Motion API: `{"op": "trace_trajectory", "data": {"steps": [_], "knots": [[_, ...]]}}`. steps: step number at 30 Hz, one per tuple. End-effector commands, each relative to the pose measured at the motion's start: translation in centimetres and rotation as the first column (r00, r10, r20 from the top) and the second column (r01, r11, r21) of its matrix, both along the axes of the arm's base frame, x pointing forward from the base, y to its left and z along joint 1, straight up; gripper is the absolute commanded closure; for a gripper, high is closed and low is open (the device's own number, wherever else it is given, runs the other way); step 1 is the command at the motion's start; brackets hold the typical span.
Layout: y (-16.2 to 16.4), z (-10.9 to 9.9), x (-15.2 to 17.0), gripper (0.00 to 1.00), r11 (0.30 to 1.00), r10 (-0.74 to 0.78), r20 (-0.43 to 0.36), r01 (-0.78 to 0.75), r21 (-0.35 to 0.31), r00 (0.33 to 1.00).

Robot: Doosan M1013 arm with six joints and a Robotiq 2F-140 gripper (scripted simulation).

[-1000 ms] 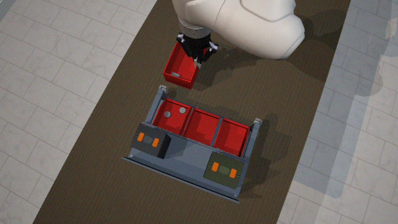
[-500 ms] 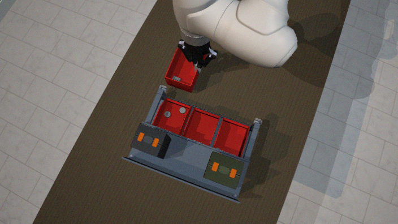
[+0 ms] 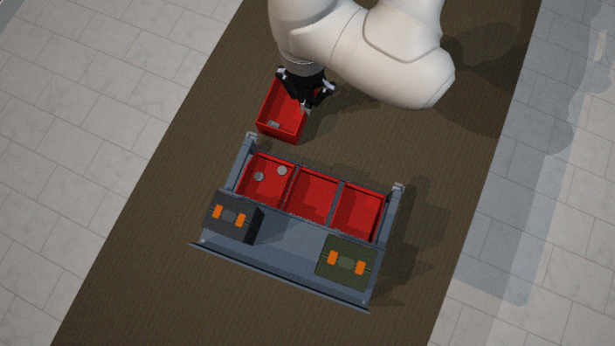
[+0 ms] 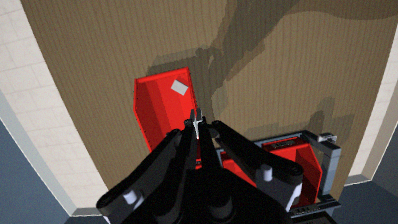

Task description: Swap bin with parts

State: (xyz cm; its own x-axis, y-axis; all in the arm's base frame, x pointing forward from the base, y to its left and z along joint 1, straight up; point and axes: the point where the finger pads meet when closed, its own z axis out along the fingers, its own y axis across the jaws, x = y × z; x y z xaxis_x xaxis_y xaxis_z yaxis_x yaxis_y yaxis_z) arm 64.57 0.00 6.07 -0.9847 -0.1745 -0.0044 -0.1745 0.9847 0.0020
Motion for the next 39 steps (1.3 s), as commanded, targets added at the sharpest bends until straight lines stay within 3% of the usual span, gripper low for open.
{"op": "trace_trajectory", "data": {"steps": [1, 39], "knots": [[0.0, -0.04, 0.0, 0.9, 1.0, 0.0, 0.0, 0.0, 0.0, 1.0], [0.01, -0.75, 0.01, 0.9, 1.0, 0.0, 0.0, 0.0, 0.0, 1.0]]}}
